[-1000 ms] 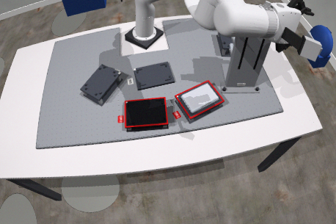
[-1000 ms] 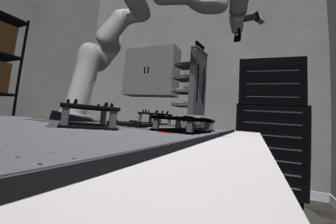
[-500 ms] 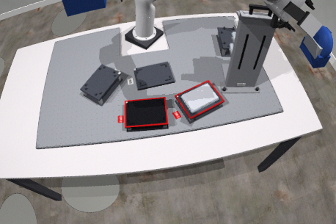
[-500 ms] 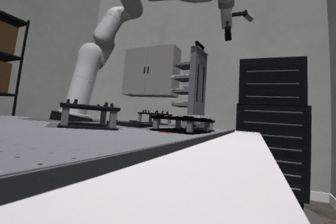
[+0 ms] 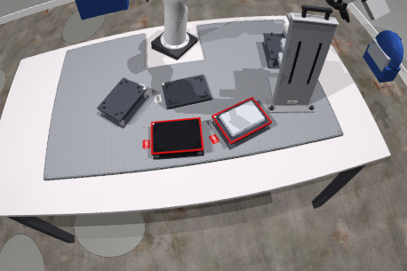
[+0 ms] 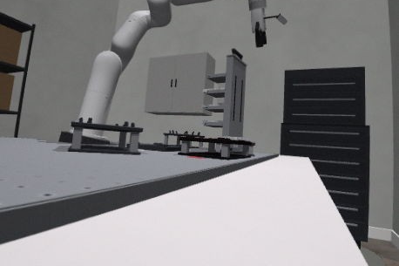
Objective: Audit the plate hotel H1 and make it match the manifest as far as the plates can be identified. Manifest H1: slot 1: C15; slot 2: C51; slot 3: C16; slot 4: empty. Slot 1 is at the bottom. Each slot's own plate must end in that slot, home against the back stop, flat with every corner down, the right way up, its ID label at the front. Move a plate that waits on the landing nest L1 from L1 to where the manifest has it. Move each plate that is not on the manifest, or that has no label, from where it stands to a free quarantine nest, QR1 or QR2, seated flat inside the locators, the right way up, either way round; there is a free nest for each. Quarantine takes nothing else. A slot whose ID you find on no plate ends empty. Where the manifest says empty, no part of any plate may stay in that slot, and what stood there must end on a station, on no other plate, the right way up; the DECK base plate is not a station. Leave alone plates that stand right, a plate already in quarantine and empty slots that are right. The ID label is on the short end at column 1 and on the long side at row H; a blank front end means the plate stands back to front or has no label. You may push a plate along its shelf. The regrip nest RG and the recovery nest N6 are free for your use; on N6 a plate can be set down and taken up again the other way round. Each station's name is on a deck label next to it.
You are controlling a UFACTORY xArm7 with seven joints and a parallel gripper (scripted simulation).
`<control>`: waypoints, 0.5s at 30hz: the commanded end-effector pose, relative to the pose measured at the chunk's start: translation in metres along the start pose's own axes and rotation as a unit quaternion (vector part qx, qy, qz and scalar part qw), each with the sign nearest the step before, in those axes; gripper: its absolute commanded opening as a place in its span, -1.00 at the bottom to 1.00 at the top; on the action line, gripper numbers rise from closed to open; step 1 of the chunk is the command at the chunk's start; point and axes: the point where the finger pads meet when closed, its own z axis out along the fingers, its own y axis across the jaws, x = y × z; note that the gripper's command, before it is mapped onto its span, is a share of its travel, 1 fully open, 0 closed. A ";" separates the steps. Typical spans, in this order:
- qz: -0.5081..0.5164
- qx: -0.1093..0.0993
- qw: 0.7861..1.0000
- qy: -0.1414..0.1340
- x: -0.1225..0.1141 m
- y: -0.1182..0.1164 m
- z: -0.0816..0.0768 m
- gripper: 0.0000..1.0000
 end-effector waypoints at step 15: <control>0.067 -0.261 0.963 0.002 -0.050 -0.018 0.010 1.00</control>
